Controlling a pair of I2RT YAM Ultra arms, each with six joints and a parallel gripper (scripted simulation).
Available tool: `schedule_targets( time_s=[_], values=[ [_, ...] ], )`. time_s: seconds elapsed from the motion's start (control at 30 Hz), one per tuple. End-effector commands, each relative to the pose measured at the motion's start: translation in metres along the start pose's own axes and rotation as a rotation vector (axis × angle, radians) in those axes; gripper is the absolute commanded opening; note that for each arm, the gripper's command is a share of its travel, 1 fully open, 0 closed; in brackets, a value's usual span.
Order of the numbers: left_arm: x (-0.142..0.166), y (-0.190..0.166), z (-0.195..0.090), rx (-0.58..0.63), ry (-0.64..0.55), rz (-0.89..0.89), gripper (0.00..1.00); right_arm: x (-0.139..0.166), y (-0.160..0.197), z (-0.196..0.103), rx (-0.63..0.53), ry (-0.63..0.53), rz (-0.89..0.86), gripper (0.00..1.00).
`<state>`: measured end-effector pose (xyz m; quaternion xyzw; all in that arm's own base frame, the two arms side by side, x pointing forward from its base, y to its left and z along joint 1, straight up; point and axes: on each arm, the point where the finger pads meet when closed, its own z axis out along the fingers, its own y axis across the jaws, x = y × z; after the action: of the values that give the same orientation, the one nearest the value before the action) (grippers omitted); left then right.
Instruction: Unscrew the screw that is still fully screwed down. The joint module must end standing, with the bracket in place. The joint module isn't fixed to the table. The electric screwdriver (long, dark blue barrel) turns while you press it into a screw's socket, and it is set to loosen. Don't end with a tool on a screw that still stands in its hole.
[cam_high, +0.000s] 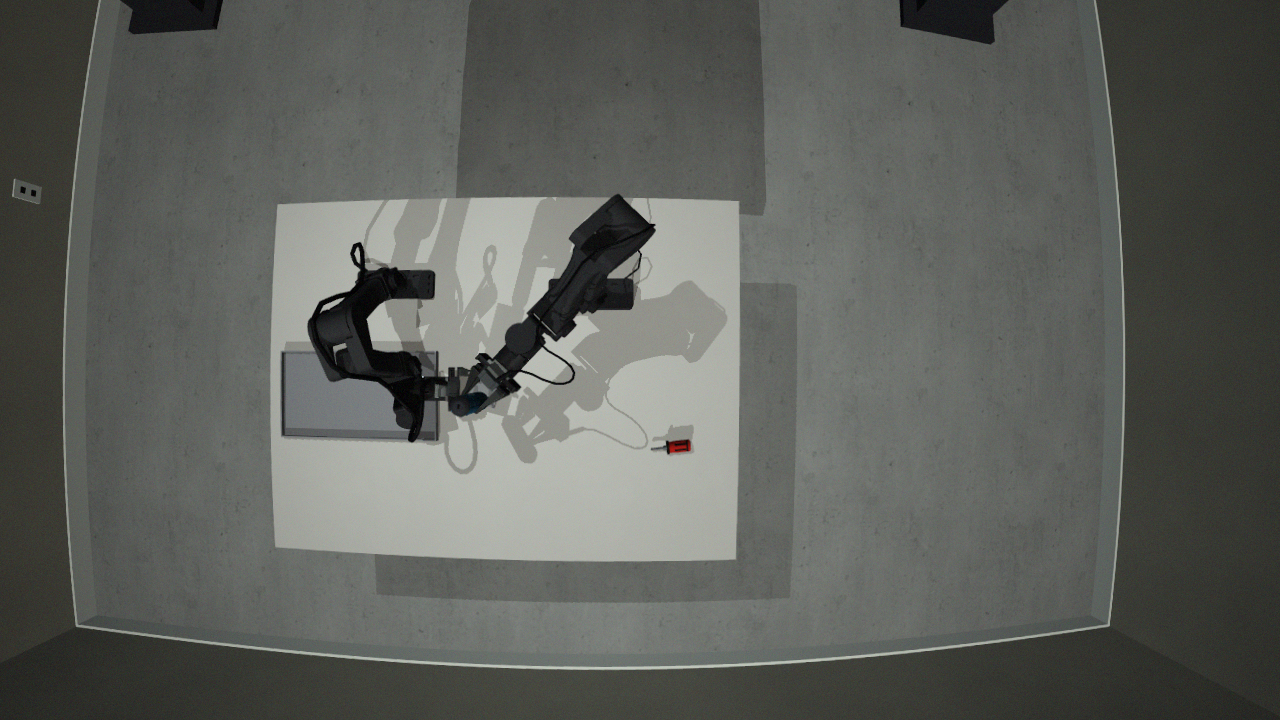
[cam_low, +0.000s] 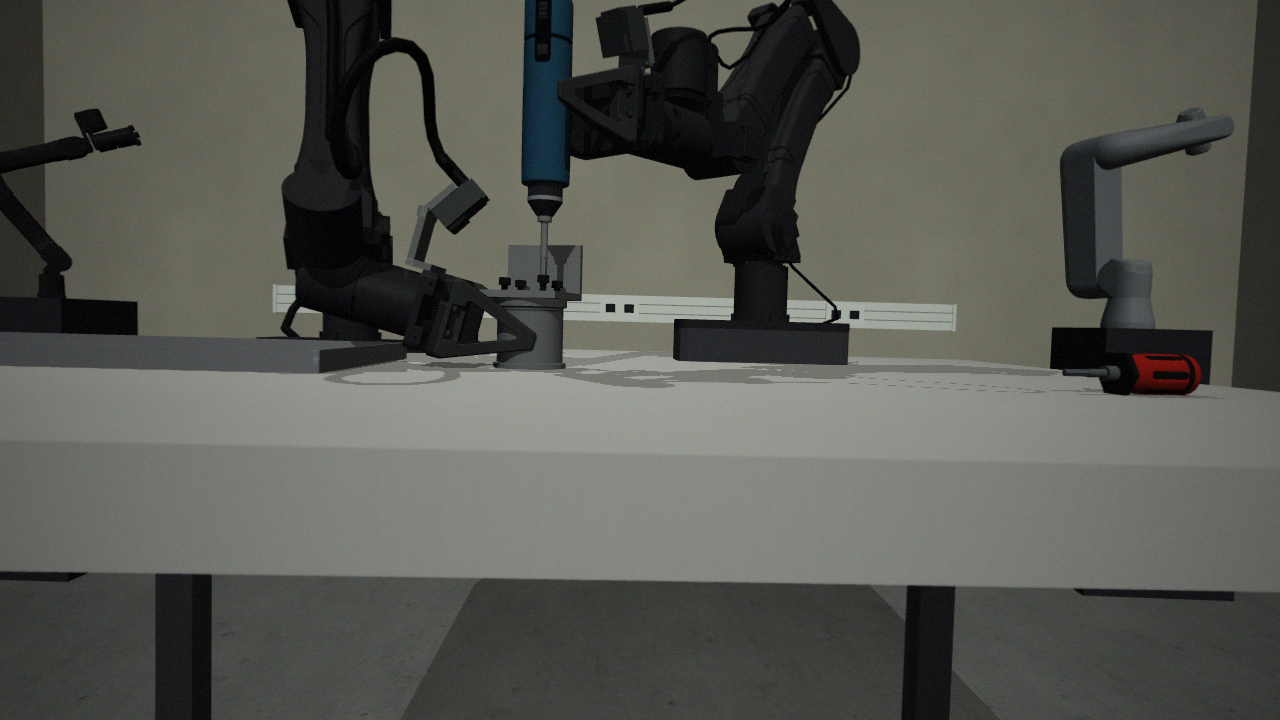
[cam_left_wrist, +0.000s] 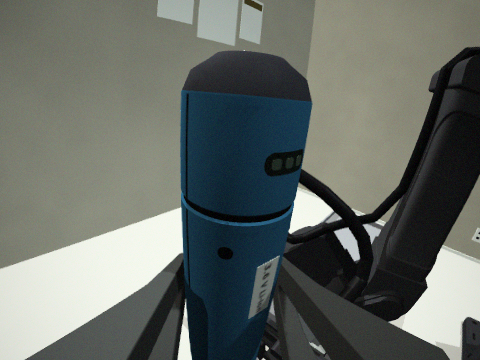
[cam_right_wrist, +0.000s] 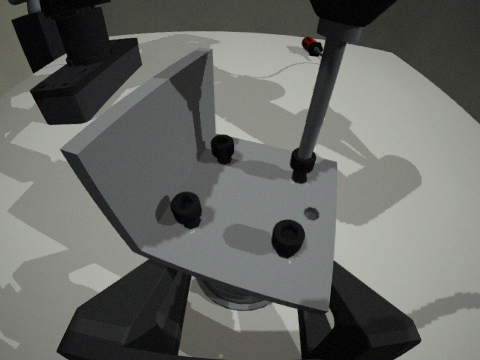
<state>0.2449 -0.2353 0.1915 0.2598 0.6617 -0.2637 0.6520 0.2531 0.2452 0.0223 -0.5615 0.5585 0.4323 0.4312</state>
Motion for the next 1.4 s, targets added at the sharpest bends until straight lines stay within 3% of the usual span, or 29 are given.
schedule_targets(
  time_s=[0.0,1.37],
  values=[
    [-0.048,0.003,0.009,-0.001,-0.143,-0.014,0.42,-0.007,0.004,0.002,-0.020,-0.014,-0.019,0.59],
    [-0.078,0.004,0.007,0.000,-0.171,-0.012,0.42,-0.007,0.004,0.002,-0.020,-0.014,-0.019,0.59]
  ],
)
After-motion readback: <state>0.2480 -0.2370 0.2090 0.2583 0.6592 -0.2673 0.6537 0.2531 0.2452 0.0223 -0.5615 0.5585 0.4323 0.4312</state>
